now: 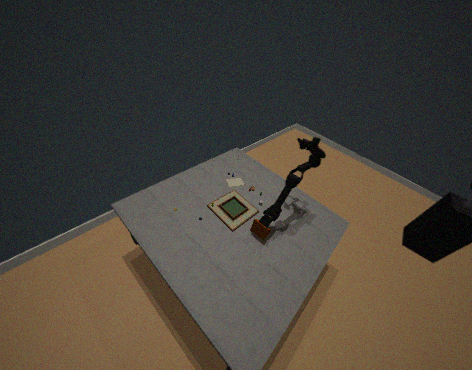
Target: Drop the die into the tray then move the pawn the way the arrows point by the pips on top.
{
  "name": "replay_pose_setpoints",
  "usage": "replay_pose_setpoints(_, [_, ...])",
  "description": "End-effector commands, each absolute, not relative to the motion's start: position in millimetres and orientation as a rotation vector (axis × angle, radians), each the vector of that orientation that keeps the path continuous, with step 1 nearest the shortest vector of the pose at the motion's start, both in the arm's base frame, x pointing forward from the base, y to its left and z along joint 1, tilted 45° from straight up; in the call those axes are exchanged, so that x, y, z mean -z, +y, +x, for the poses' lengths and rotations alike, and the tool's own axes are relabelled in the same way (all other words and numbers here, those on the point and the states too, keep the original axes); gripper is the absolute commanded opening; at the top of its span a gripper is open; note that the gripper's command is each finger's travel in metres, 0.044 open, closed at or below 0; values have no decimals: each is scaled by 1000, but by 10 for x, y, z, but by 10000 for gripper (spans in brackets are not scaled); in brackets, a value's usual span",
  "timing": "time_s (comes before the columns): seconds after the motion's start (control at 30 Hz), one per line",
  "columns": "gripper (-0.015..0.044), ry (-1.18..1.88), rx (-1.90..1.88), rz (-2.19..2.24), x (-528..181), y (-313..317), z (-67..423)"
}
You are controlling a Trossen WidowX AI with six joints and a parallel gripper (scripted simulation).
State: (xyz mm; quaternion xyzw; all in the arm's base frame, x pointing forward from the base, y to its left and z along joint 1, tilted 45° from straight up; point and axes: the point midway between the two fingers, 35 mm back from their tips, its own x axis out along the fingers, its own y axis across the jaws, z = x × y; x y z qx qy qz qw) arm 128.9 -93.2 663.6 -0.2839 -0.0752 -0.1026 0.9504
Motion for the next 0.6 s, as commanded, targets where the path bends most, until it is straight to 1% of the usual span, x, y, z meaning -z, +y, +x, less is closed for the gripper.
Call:
replay_pose_setpoints(0.0, [374, -161, 206, -575, -6643, -936, 1289])
replay_pose_setpoints(0.13, [275, -317, 168, -516, -6778, -1041, 1281])
replay_pose_setpoints(0.33, [275, -541, 195, -375, -6878, -1413, 1293])
replay_pose_setpoints(0.57, [275, -639, 299, -194, -6681, -1914, 1467])
